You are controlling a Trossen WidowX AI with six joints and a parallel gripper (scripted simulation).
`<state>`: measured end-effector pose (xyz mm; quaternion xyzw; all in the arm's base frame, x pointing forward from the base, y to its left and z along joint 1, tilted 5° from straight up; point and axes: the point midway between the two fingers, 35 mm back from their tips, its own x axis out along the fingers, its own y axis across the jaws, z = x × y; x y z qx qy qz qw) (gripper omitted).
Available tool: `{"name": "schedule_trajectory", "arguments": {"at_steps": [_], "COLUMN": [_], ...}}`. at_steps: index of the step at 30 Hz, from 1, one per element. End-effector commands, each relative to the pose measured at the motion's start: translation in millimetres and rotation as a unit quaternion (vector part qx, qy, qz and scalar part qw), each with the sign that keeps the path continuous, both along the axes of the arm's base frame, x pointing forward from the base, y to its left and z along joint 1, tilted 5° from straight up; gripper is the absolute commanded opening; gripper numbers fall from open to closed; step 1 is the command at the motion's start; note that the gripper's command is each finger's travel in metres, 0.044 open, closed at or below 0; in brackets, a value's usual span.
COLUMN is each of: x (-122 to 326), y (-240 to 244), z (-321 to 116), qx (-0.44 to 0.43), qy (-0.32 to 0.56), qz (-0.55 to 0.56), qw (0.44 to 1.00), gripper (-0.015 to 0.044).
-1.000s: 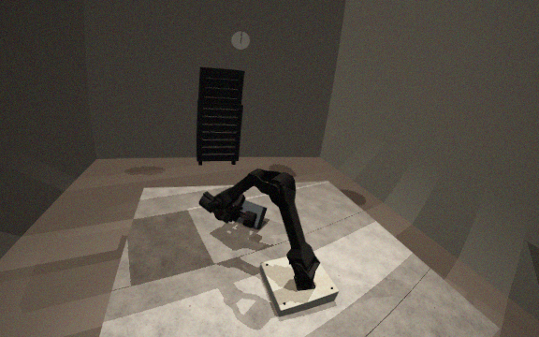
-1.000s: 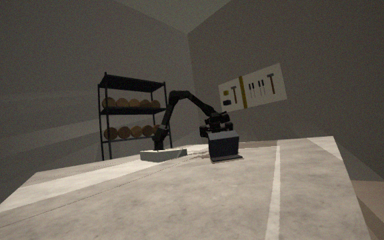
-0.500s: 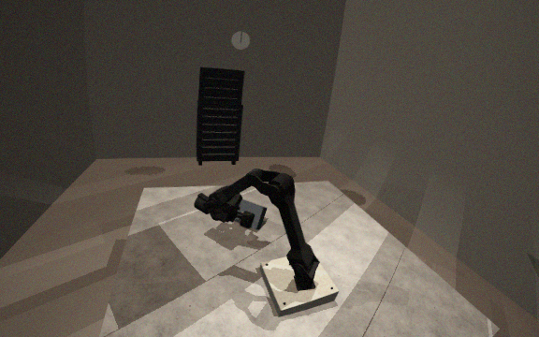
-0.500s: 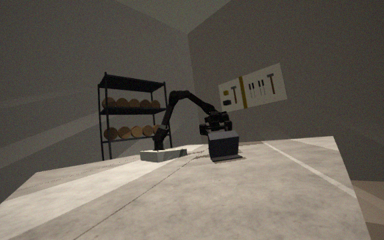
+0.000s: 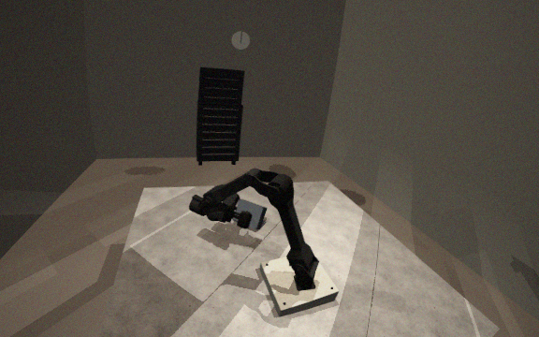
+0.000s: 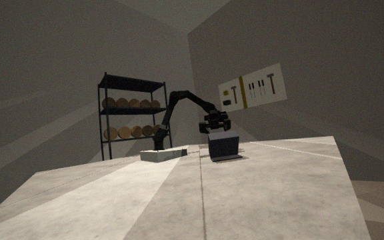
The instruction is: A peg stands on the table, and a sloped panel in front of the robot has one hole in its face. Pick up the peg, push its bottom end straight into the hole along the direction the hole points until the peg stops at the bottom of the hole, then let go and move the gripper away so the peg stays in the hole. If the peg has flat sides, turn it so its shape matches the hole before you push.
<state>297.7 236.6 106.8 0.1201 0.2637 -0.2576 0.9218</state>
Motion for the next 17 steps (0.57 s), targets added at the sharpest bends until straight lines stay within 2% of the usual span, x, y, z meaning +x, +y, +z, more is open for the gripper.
{"name": "schedule_trajectory", "arguments": {"at_steps": [1, 17], "x": [-4.6, -21.4], "y": [2.8, 11.7], "z": [4.0, 15.9], "qx": [0.0, -0.001], "qy": [-0.002, -0.003], "qz": [-0.001, 0.0], "qw": [1.0, 1.0], "gripper": [0.044, 0.044]}}
